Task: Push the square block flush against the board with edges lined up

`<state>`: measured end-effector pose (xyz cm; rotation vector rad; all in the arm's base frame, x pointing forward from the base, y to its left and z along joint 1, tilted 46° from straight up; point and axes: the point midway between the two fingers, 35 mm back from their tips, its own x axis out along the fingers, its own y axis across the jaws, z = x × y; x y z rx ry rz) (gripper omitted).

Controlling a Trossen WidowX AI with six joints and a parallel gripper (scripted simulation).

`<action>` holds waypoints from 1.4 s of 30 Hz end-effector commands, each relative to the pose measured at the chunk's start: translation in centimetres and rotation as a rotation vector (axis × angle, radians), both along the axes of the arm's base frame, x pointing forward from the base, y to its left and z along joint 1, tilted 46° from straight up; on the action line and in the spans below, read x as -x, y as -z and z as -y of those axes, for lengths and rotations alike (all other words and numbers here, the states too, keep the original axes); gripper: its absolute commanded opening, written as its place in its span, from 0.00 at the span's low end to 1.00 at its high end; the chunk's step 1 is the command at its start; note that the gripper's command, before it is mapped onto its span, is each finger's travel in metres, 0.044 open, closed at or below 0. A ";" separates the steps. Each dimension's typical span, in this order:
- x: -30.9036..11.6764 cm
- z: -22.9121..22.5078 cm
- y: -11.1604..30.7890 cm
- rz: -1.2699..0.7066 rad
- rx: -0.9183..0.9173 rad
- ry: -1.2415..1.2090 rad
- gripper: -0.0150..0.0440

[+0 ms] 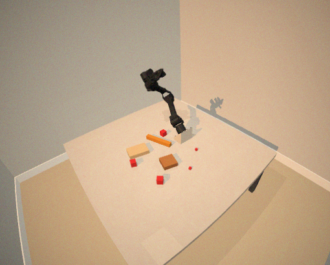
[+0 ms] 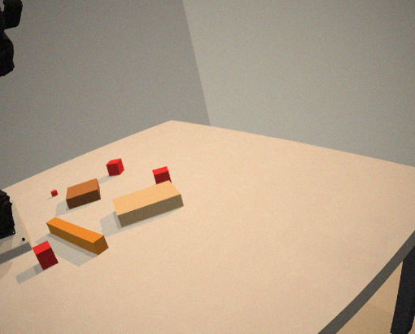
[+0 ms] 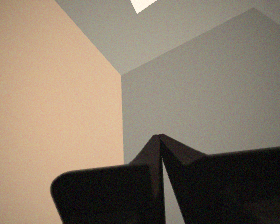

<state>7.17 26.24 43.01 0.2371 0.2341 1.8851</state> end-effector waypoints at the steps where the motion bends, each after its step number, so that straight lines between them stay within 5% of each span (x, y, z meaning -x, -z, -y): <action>1: -2.0 -1.6 2.0 -0.112 0.080 0.058 0.25; 22: -9.8 -7.0 15.2 -0.581 0.511 0.387 0.25; 42: -12.9 -6.1 30.3 -0.880 0.974 0.786 0.25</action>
